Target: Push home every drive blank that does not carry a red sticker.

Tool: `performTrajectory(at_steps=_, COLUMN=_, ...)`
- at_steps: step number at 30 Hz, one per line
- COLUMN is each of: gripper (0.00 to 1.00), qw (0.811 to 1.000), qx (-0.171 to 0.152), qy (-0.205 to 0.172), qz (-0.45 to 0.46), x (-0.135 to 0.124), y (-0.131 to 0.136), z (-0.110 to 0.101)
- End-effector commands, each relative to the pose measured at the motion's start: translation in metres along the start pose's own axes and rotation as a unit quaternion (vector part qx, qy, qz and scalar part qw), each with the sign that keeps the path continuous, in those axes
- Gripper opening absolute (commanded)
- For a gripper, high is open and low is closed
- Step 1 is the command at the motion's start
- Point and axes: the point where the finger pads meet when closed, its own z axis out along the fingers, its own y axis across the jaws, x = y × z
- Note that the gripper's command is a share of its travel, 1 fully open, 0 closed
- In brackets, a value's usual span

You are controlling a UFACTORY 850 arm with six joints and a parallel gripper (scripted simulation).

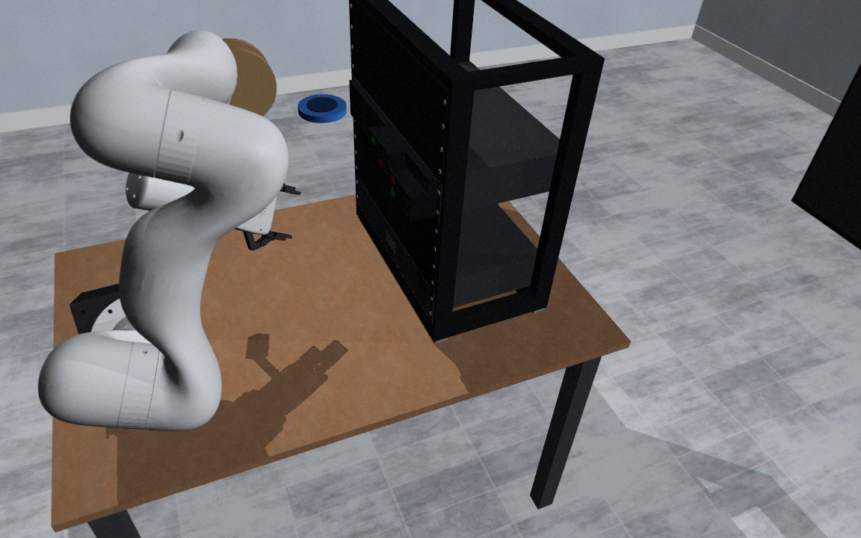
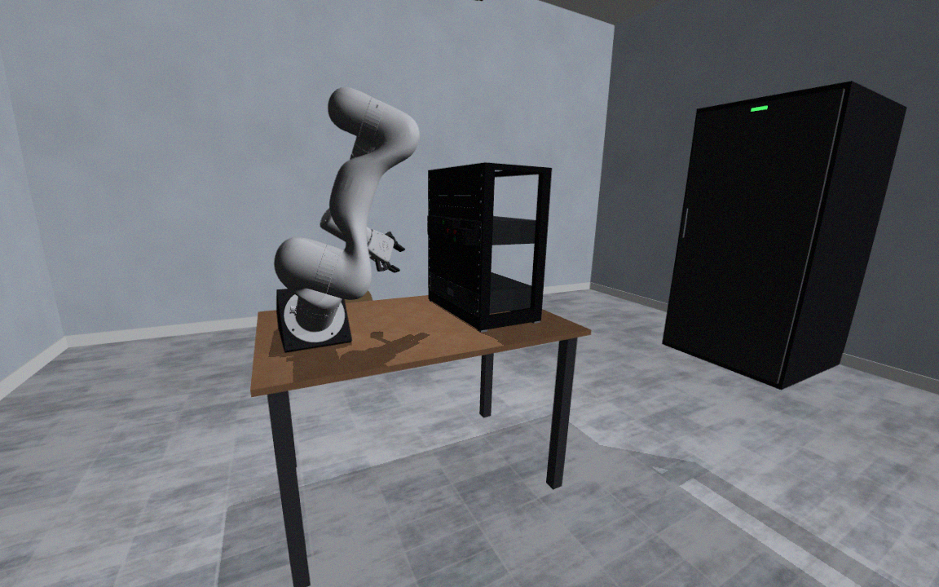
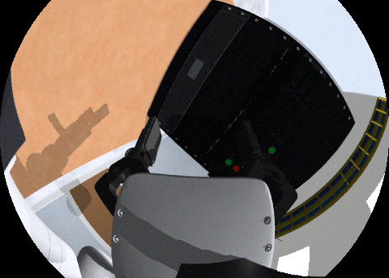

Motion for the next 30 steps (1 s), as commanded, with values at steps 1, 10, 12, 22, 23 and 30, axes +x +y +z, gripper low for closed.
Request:
performTrajectory(at_steps=1, gripper=1.00, qw=0.997, qx=-0.042, qy=-0.046, qz=0.048, x=-0.025, y=0.007, z=-0.013)
performTrajectory(at_steps=10, gripper=1.00, qw=0.985, qx=-0.102, qy=-0.090, qz=0.106, x=-0.054, y=0.016, z=-0.034)
performTrajectory(at_steps=12, gripper=1.00, qw=0.980, qx=-0.119, qy=-0.100, qz=0.121, x=-0.062, y=0.019, z=-0.040)
performTrajectory(at_steps=22, gripper=1.00, qw=0.957, qx=-0.189, qy=-0.130, qz=0.178, x=-0.089, y=0.028, z=-0.065)
performTrajectory(at_steps=23, gripper=1.00, qw=0.955, qx=-0.195, qy=-0.132, qz=0.183, x=-0.091, y=0.029, z=-0.068)
performTrajectory(at_steps=30, gripper=1.00, qw=0.945, qx=-0.218, qy=-0.139, qz=0.200, x=-0.099, y=0.032, z=-0.077)
